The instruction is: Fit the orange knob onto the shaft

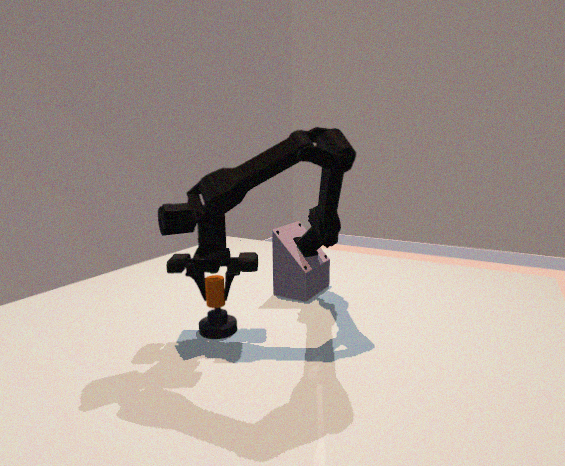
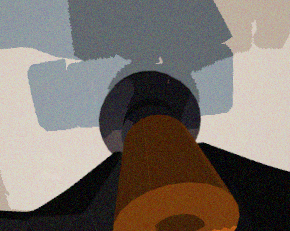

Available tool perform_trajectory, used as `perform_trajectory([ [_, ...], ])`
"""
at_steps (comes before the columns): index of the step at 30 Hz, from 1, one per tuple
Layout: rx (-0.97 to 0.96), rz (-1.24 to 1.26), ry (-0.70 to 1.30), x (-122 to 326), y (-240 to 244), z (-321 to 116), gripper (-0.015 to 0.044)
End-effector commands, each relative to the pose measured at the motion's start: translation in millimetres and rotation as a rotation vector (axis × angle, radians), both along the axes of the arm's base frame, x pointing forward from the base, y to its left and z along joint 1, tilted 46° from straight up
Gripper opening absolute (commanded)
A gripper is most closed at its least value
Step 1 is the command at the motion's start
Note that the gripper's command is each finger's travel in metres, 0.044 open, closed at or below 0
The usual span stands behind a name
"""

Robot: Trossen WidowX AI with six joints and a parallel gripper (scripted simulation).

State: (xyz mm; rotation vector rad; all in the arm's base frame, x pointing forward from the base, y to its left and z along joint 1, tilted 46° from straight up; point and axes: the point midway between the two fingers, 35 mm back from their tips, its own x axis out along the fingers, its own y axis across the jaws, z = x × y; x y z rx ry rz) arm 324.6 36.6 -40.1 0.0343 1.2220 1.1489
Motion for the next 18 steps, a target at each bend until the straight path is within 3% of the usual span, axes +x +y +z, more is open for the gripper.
perform_trajectory([
  [1, 0.004, 0.013, -0.014, -0.9, 0.7, -1.3, 0.0],
  [18, 0.004, 0.013, -0.014, -0.4, 1.9, -0.5, 0.0],
])
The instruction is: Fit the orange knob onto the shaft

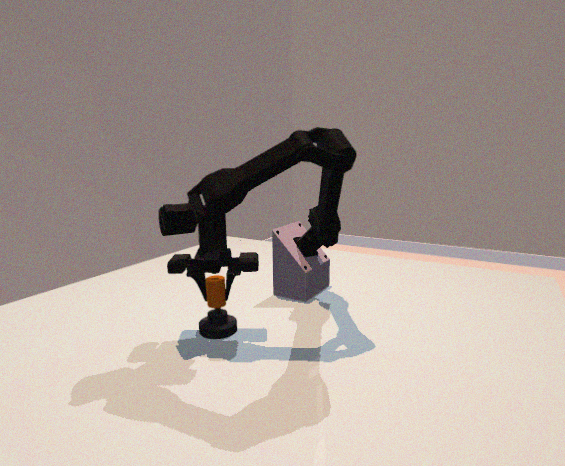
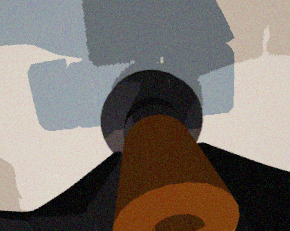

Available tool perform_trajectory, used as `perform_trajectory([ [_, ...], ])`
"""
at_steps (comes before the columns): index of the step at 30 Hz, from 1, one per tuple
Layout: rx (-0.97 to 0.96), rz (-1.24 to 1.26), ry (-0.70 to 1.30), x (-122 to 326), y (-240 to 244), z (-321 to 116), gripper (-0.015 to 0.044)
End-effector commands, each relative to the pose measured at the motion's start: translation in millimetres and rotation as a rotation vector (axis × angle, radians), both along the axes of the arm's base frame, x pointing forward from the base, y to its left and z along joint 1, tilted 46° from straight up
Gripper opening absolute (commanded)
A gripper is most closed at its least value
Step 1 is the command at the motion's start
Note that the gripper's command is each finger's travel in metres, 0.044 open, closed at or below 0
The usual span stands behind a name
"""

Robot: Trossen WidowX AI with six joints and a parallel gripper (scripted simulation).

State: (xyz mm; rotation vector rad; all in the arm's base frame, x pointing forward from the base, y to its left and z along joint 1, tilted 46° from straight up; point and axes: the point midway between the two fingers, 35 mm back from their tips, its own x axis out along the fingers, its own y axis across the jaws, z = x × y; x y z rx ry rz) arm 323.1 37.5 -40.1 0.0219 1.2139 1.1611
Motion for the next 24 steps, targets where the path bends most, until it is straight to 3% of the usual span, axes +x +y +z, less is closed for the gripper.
perform_trajectory([
  [1, 0.002, -0.001, -0.004, 1.2, 1.1, -0.8, 0.0],
  [24, 0.002, -0.001, -0.004, -1.9, -2.1, 2.2, 0.0],
])
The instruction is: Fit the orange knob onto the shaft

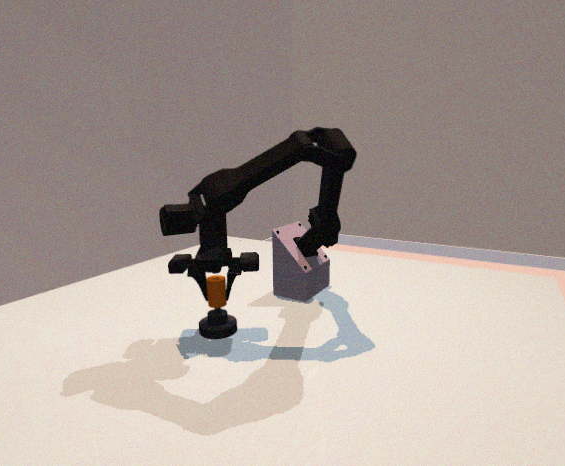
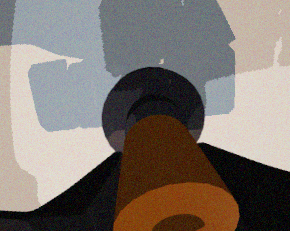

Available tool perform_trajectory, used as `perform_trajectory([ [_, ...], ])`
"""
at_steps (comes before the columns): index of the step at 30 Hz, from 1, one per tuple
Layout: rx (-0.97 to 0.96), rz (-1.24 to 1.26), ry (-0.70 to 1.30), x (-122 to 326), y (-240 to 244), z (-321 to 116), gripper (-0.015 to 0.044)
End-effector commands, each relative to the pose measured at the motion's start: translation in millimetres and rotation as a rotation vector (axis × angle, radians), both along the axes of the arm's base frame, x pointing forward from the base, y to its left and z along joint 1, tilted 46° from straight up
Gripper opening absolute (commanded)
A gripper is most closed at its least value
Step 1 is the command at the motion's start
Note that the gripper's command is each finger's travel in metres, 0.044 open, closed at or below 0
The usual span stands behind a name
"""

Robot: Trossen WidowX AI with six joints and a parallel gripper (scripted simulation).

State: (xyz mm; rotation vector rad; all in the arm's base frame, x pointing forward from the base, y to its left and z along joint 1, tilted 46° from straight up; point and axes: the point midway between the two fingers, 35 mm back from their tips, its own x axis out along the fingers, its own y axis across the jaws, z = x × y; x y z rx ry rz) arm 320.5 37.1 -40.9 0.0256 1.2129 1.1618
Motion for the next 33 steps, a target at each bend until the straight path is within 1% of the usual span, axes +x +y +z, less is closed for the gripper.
perform_trajectory([
  [1, 0.0, 0.007, -0.012, 0.6, -1.7, 3.0, 0.0],
  [8, 0.021, 0.149, -0.152, 2.8, -0.7, 2.1, 0.0],
  [33, 0.021, 0.149, -0.151, -1.0, 1.8, -0.7, 0.0],
])
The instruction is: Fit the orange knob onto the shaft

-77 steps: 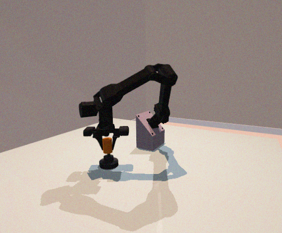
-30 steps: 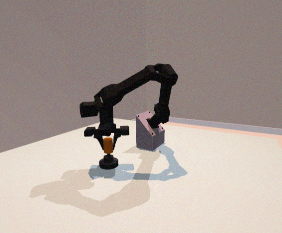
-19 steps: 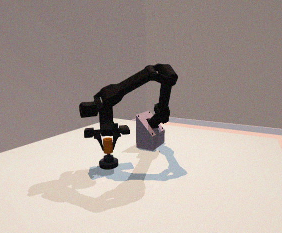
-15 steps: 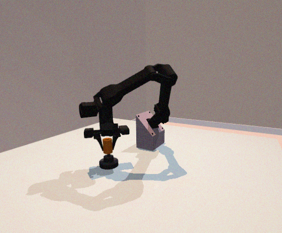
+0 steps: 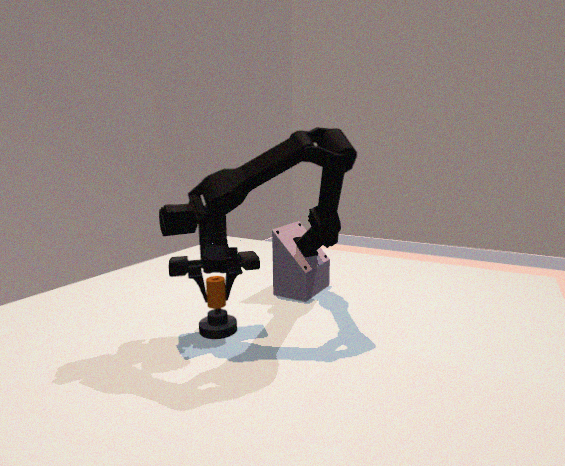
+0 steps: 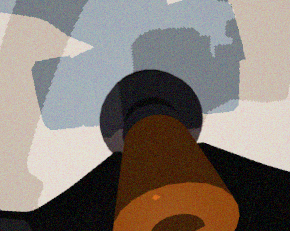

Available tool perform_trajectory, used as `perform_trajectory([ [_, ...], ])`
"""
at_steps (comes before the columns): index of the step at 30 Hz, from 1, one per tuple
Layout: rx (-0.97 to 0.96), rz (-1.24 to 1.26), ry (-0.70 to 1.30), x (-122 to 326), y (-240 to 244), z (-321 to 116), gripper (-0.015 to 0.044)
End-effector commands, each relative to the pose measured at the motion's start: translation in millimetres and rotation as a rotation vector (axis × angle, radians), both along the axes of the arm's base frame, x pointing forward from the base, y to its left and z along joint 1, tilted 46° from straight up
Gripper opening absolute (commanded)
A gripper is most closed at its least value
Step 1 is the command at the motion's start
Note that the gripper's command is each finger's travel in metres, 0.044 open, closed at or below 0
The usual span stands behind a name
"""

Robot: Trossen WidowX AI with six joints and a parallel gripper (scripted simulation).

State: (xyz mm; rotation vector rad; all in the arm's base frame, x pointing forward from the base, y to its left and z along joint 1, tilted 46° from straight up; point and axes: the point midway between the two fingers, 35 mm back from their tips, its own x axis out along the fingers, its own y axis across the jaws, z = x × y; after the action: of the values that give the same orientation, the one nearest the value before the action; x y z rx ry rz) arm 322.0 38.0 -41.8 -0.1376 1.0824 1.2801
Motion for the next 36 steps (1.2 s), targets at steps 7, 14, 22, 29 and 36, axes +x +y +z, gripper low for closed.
perform_trajectory([
  [7, 0.002, 0.001, 0.001, -2.3, 0.9, -0.2, 0.0],
  [14, 0.003, 0.008, -0.006, -1.4, -3.1, 3.8, 0.0],
  [22, 0.024, 0.15, -0.145, 2.2, -1.7, 2.2, 0.0],
  [29, 0.024, 0.15, -0.145, 3.1, -1.5, 0.2, 0.0],
  [36, 0.024, 0.15, -0.145, 1.6, -1.8, 1.5, 0.0],
])
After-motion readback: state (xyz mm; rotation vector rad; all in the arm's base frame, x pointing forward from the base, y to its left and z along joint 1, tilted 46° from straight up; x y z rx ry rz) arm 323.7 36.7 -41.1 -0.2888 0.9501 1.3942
